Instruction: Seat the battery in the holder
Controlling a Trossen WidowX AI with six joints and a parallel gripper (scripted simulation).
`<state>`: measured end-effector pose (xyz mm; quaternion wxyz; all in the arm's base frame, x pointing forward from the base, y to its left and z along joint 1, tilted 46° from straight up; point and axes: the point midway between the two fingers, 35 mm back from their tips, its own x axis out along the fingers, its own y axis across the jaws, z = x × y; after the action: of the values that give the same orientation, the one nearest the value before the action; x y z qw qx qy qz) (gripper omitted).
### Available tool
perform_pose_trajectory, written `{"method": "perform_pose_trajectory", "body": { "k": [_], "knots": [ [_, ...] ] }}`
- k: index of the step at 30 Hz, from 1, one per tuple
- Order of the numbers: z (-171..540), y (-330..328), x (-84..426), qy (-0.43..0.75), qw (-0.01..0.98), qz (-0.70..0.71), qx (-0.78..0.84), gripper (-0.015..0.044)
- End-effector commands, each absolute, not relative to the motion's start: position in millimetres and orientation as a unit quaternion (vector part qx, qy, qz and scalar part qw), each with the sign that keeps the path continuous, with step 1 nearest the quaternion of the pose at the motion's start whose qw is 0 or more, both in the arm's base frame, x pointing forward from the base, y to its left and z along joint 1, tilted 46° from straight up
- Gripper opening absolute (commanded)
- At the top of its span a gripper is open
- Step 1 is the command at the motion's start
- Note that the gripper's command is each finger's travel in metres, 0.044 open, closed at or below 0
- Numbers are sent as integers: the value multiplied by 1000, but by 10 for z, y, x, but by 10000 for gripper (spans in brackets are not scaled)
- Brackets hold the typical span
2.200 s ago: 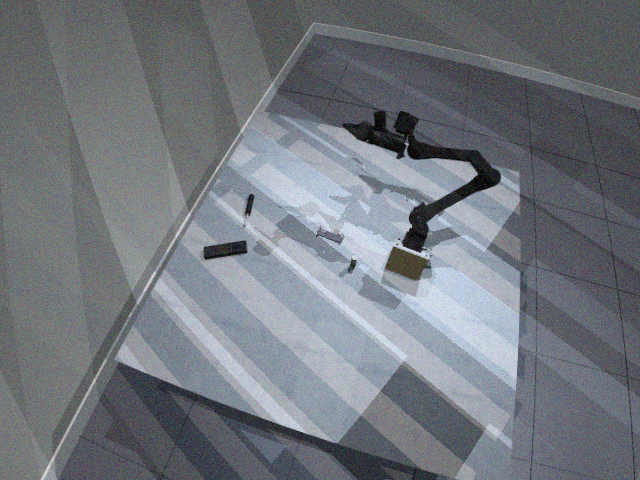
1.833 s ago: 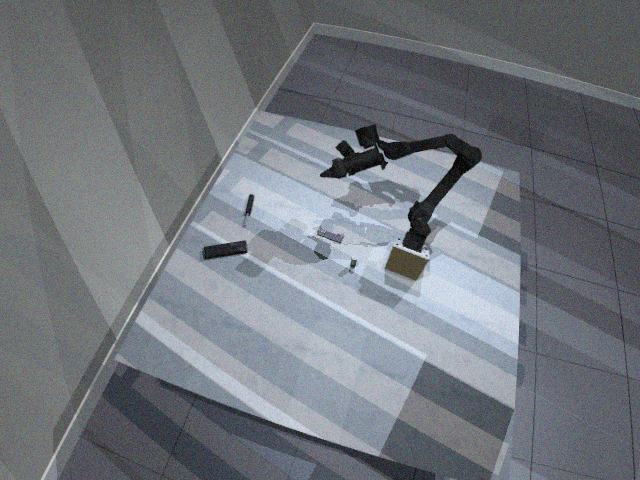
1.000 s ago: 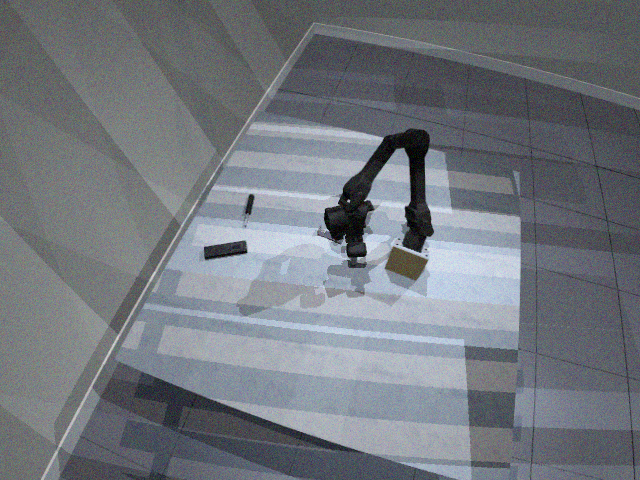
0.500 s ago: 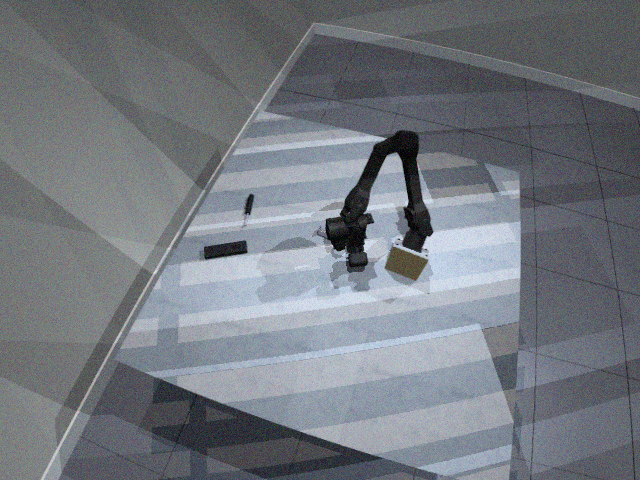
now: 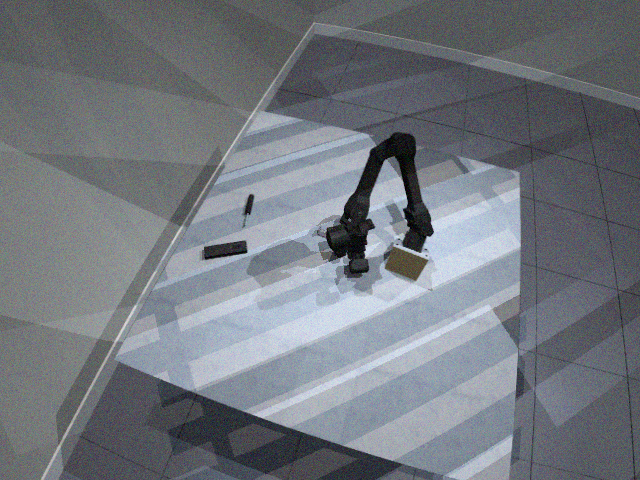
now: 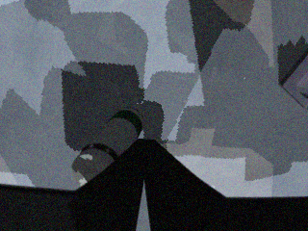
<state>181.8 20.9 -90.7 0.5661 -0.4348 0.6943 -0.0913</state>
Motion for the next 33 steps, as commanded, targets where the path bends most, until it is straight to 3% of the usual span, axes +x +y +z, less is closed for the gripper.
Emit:
{"method": "perform_pose_trajectory", "body": {
  "k": [1, 17, 26, 33],
  "knots": [
    [-950, 259, 1799, 694, 569, -92, -431, 0],
    [-1109, 400, 1651, 694, 569, -93, -431, 0],
    [-601, 932, 1643, 695, 569, -92, -431, 0],
    [-549, 979, 1630, 695, 569, -92, -431, 0]
  ]
}}
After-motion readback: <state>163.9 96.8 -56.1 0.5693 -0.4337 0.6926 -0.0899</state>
